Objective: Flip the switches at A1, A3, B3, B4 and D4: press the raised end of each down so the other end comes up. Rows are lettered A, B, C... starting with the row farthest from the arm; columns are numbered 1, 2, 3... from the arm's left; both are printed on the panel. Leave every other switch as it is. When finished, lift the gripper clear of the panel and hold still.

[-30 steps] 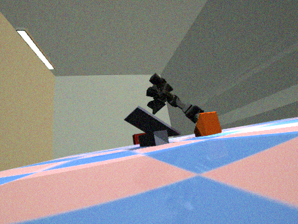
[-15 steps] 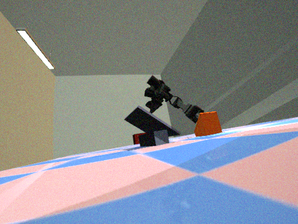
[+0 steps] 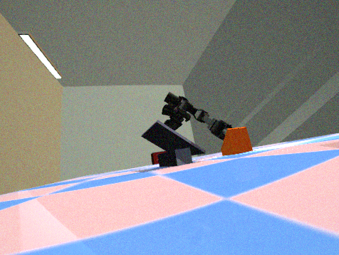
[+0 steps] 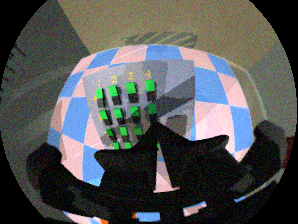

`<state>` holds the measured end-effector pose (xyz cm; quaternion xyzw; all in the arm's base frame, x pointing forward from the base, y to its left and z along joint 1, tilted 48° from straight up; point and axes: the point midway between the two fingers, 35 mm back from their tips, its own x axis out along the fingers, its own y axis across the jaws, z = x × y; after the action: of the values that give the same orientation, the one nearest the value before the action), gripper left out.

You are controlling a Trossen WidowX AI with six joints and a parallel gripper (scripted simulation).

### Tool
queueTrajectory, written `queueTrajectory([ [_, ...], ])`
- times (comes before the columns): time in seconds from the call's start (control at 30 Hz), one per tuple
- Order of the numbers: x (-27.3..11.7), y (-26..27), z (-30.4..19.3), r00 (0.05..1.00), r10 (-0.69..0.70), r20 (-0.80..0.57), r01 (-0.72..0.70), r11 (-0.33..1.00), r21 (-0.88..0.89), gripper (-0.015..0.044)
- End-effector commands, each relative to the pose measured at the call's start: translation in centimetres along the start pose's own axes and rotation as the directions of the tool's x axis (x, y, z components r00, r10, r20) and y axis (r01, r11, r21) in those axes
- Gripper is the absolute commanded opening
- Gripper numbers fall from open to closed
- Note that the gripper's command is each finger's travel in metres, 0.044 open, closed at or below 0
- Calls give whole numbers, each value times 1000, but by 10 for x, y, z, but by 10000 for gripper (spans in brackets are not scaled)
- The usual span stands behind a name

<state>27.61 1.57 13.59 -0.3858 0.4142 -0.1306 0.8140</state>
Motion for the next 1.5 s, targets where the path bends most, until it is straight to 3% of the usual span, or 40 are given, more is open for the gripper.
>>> queueTrajectory([
  [0.0, 9, 1, -4, 1000, 2, -7, -2, 1000, -9, 0],
  [1.47, 23, 1, -4, 1000, 2, -7, -2, 1000, -9, 0],
])
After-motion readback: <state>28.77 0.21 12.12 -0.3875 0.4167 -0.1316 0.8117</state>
